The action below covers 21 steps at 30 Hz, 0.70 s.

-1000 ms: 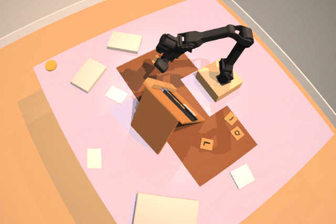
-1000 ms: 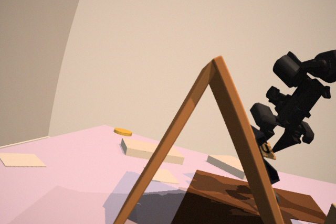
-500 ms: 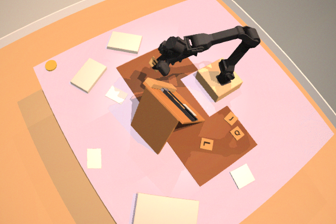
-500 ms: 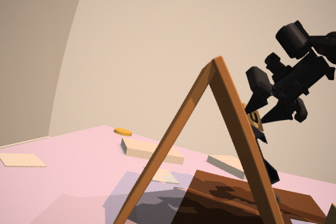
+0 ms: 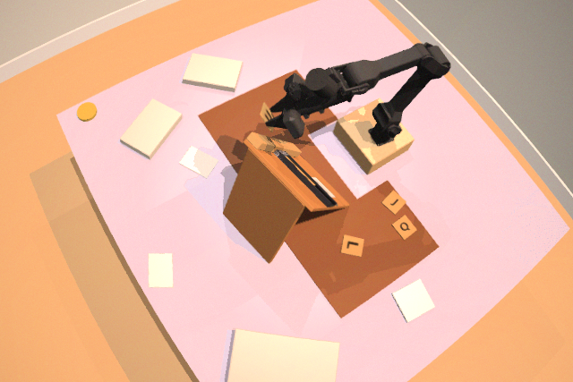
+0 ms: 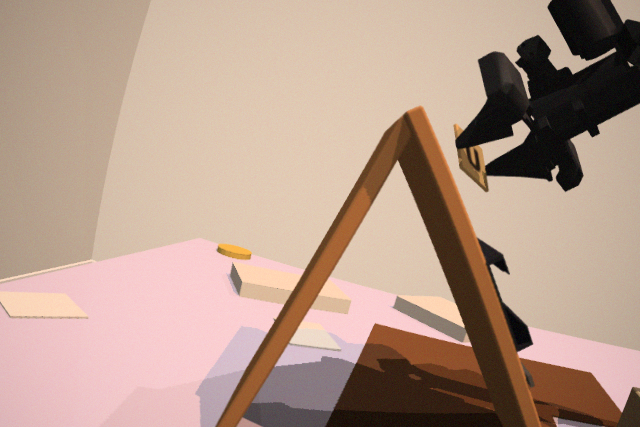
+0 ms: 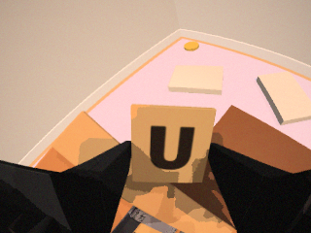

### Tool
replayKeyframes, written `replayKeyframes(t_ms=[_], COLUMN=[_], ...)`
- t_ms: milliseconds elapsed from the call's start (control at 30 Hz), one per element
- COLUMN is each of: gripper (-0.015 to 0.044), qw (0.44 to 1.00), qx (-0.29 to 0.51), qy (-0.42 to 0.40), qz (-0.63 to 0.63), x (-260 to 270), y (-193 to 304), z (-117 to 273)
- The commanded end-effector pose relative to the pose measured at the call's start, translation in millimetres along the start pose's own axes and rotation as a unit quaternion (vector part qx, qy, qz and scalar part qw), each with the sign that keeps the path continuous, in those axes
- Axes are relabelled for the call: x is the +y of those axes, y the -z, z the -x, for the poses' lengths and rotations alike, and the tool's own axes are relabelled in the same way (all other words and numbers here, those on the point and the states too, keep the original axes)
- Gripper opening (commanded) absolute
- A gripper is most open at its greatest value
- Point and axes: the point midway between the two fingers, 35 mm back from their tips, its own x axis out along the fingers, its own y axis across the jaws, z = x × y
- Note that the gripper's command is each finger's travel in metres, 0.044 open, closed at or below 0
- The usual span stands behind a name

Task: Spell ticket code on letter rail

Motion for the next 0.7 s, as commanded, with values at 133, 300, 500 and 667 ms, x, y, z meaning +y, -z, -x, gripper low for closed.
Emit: replayKeyframes(t_ms=[133,300,500,667], gripper=[0.0000,0.0000,0.0000,0.0000], qw=[0.998,0.996,0.992,0.988], qx=[-0.008,0.003,0.014,0.021], qy=[-0.057,-0.078,-0.102,-0.119], qz=[0.008,0.037,0.070,0.093], x=[41,60,81,95], y=[9,28,50,70], z=[19,25,35,44])
